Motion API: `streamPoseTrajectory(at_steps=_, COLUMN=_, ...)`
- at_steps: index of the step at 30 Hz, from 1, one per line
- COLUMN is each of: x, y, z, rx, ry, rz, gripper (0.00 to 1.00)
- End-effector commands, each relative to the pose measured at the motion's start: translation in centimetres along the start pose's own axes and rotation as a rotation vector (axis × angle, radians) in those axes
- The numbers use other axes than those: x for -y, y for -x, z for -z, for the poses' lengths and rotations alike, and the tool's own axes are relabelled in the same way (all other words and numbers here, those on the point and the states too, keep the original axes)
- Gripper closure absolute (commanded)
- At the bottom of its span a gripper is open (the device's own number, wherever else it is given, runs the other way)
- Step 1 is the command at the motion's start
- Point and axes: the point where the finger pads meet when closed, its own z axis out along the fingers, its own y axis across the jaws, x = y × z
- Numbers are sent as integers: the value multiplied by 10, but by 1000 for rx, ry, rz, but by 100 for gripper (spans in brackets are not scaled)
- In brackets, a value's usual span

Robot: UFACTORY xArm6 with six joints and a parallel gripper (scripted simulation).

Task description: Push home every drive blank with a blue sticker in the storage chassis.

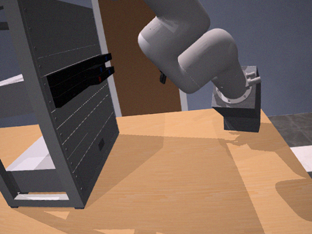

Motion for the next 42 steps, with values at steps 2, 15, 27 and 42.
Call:
streamPoseTrajectory(at_steps=2, x=-6, y=-10, z=-2, rx=12, ry=129, rz=-94, gripper=0)
streamPoseTrajectory(at_steps=15, x=-28, y=-21, z=0, rx=59, ry=408, rz=-267, gripper=0)
streamPoseTrajectory(at_steps=27, x=-51, y=-20, z=15, rx=117, ry=665, rz=-392, gripper=0)
streamPoseTrajectory(at_steps=42, x=-74, y=-11, z=45, rx=202, ry=969, rz=-501, gripper=0)
